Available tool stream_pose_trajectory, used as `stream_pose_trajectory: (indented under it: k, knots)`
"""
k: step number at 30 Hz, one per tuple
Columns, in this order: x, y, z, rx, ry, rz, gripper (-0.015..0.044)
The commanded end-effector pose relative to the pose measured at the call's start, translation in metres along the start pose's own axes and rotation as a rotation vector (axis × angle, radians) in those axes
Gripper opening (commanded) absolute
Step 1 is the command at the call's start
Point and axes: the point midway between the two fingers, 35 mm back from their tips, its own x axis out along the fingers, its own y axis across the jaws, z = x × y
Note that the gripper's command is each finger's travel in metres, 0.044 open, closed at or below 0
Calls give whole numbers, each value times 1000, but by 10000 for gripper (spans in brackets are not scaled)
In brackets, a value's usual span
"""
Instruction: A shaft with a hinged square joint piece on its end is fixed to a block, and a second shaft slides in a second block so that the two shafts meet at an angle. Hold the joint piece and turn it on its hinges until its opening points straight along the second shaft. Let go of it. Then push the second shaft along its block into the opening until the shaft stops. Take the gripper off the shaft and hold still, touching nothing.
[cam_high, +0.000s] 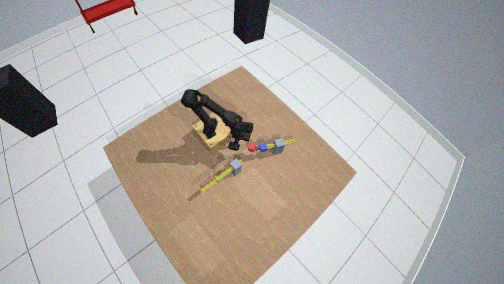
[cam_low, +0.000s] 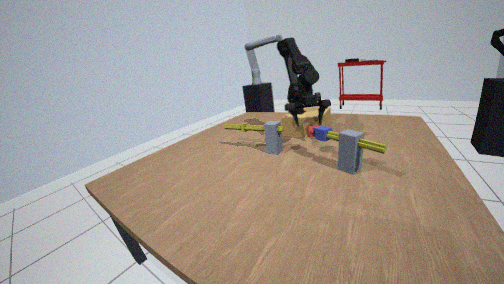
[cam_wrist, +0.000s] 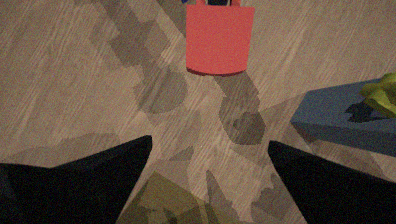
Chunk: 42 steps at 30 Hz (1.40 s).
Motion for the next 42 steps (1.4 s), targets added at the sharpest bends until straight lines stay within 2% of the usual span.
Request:
stream_pose_trajectory:
  k: [1,25,42]
  knots:
    - [12,-1,-7,-4,6,-1,440]
    - [31,-1,59,-3,1,-1,440]
    - [53,-1,61,-3,0,-2,440]
